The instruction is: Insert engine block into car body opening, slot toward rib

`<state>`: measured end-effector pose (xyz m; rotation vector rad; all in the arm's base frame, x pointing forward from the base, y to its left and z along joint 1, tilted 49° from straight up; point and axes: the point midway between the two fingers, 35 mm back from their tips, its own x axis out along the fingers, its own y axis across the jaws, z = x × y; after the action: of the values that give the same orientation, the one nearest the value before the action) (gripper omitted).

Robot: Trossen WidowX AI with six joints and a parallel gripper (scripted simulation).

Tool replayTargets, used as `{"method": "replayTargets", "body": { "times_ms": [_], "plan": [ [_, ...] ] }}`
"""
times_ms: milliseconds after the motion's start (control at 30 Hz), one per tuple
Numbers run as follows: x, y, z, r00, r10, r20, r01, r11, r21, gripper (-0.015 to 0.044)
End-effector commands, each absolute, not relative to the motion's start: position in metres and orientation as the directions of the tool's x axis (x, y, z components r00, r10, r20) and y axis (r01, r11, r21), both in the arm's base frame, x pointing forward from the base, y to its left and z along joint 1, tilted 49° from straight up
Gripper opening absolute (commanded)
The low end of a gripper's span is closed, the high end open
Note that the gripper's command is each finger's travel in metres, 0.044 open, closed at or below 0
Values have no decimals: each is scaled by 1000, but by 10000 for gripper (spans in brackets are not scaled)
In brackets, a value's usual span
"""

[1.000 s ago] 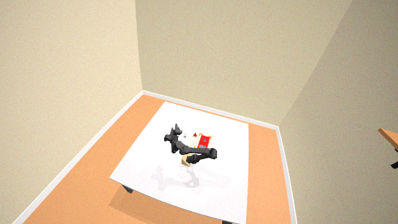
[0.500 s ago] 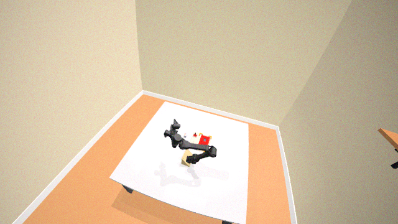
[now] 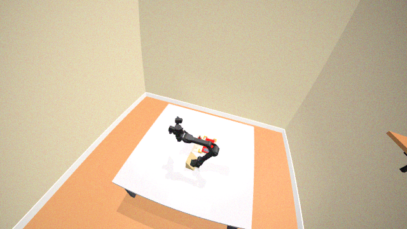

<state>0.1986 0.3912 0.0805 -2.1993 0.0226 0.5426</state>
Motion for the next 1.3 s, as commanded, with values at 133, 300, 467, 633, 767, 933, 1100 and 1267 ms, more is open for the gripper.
{"method": "replayTargets", "body": {
  "times_ms": [133,300,467,633,767,933,1100,1267],
  "plan": [
    [241,368,51,878,27,-478,-343,-661,-668,440],
    [265,348,34,844,-72,-531,-443,-651,-616,440],
    [287,326,16,789,-177,-588,-550,-631,-548,440],
    [307,302,-2,713,-285,-641,-657,-591,-468,440],
    [322,278,-15,644,-365,-672,-733,-545,-406,440],
    [333,256,-26,571,-435,-697,-798,-492,-347,440],
    [342,230,-38,468,-513,-720,-869,-414,-269,440],
    [347,201,-48,341,-588,-733,-932,-312,-182,440]
  ]
}}
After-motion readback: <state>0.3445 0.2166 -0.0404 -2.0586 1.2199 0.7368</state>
